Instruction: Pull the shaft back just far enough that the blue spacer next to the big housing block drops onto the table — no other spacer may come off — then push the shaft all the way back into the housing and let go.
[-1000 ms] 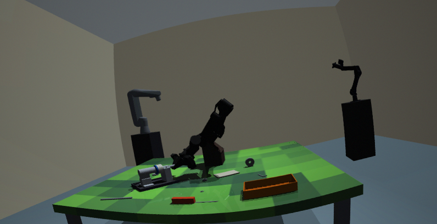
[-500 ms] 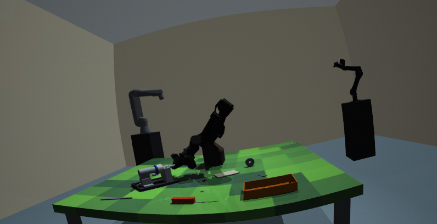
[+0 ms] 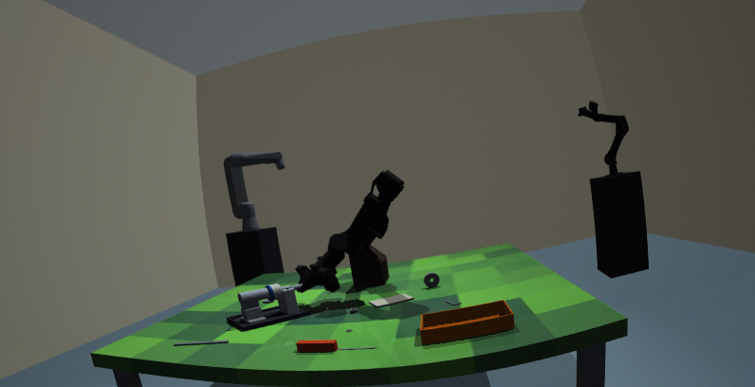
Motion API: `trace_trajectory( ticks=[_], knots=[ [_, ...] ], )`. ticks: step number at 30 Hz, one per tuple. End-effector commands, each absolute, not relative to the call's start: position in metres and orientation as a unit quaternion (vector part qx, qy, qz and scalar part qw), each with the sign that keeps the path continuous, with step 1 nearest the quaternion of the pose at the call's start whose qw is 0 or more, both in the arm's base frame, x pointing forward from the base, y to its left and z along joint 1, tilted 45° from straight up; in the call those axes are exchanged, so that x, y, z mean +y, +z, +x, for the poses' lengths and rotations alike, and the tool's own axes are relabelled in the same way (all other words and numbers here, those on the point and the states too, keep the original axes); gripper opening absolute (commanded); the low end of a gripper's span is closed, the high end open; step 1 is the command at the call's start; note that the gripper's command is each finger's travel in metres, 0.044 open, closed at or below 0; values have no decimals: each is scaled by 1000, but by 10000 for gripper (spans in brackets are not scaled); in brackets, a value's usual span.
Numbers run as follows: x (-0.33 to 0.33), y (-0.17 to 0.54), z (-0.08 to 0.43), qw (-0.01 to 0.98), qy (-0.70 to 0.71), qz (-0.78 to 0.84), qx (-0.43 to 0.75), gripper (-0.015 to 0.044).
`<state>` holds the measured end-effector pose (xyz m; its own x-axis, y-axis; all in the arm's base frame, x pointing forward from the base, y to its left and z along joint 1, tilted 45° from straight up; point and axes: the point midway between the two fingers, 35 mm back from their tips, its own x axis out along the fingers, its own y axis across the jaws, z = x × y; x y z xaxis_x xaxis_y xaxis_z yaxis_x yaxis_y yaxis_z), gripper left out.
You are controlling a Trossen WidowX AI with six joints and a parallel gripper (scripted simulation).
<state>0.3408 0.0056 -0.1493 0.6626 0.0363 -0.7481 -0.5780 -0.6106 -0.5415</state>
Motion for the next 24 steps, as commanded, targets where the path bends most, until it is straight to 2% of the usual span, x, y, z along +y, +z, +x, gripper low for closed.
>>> trace_trajectory(
  ticks=[1,24],
  knots=[
    [6,-148,341,411,375,-814,166,0],
    [7,-148,339,411,376,-814,166,0]
  ],
)
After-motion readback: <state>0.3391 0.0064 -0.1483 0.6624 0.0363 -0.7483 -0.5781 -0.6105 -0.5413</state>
